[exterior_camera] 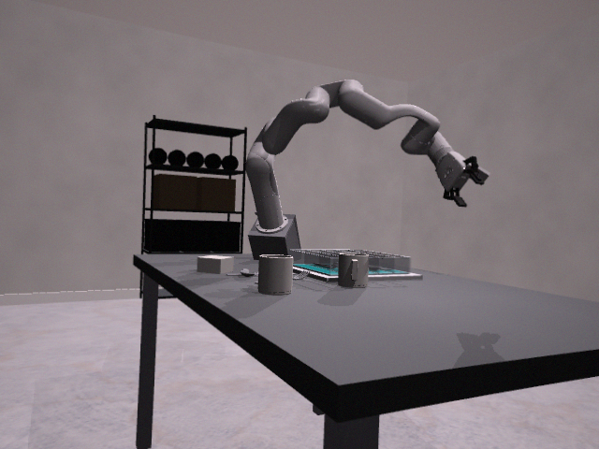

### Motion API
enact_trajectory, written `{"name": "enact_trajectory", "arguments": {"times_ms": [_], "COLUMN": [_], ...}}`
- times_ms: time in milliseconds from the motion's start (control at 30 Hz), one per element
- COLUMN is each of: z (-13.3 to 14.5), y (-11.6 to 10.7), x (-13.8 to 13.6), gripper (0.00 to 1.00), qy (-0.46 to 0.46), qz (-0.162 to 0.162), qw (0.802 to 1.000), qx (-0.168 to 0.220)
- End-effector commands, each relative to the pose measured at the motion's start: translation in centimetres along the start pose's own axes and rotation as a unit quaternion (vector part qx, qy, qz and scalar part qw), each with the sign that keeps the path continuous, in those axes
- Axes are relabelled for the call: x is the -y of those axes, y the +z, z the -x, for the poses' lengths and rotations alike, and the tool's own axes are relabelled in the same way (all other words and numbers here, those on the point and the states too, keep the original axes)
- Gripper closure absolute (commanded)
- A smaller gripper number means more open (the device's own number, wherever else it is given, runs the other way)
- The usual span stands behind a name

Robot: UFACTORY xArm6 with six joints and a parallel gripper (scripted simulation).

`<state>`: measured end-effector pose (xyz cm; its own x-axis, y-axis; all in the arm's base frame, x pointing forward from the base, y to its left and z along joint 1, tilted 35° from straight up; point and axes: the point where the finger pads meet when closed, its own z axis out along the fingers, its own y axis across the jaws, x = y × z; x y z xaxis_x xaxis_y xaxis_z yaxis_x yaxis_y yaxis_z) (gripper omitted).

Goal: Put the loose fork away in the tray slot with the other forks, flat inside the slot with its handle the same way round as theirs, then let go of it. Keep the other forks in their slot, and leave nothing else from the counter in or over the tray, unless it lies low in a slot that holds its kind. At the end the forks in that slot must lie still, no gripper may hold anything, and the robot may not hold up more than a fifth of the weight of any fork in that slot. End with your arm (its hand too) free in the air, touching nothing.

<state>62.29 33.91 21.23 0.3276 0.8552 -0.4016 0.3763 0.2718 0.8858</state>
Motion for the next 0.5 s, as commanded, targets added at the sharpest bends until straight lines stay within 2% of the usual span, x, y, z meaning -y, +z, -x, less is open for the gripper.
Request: {"name": "enact_trajectory", "arguments": {"times_ms": [0,100,167,200,400,433,467], "z": [0.2,2.4,5.9,7.3,13.6,14.8,14.8], "y": [0.0,1.5,3.5,4.1,6.7,6.9,6.9], "x": [-0.2,-0.1,0.2,0.5,1.4,1.9,1.9], "gripper": [0.0,0.0,0.0,0.0,0.0,0.0,0.0], "qy": [0.005,0.04,0.096,0.136,0.236,0.272,0.272], "qz": [-0.001,-0.022,-0.054,-0.075,-0.12,-0.132,-0.132], "qw": [1.0,0.999,0.993,0.987,0.961,0.948,0.948], "qx": [0.0,0.011,0.03,0.043,0.081,0.098,0.098]}}
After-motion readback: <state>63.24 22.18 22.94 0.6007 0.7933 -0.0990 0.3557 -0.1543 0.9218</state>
